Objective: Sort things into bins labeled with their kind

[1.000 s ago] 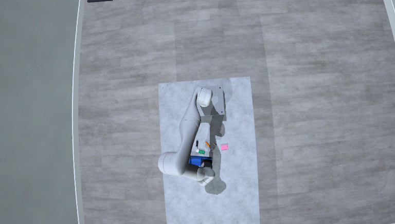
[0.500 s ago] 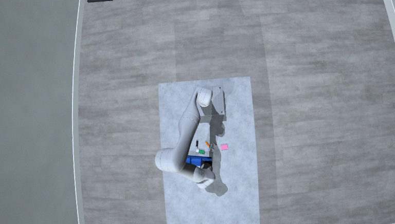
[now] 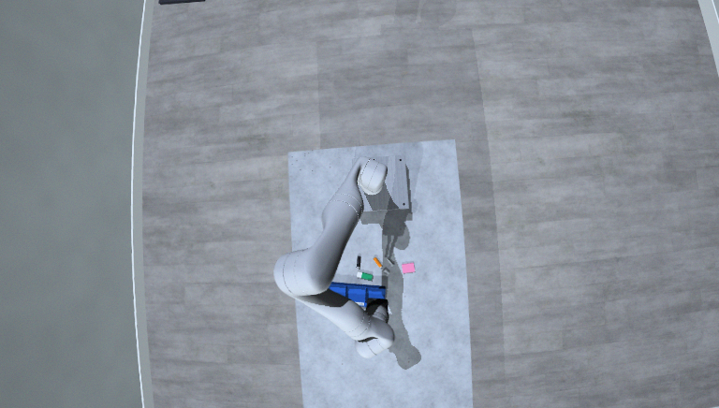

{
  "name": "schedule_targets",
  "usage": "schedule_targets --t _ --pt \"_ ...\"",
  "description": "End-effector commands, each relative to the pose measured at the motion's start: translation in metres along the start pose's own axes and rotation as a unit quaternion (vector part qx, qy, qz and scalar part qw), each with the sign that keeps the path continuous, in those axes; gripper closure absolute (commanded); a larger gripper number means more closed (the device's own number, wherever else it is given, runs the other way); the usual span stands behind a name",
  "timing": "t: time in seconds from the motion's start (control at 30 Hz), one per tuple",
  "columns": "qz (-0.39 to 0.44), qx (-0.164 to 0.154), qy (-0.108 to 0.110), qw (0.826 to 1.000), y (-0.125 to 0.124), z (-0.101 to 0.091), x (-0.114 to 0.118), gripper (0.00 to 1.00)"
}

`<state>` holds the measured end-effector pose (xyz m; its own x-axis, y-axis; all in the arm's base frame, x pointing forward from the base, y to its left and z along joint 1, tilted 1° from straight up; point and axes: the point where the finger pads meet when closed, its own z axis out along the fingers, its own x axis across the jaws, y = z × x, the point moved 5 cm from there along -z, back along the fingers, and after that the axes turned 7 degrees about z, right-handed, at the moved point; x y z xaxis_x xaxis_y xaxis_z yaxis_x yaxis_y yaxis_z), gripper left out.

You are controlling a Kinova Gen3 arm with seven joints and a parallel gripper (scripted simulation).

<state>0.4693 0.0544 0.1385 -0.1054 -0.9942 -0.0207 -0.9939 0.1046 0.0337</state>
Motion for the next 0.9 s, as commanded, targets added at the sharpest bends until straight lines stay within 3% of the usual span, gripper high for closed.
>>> schedule_targets --t 0.0,0.07,0.4,0.43,0.63,0.87 --pt "0.004 0.009 0.001 1.0 -0.005 -0.022 0.006 0.69" --pt "0.004 0.009 0.001 1.0 -0.005 -0.039 0.006 0.69" --pt "0.006 0.01 0.002 1.0 -0.005 -0.038 0.006 0.69" --pt "-0.026 0.014 0.002 1.0 0.0 -0.032 0.007 0.4" --pt "-0.126 0.012 0.002 0.992 0.024 -0.008 0.01 0.4" --pt "-0.297 0.011 0.003 0.955 0.067 0.031 0.015 0.4"
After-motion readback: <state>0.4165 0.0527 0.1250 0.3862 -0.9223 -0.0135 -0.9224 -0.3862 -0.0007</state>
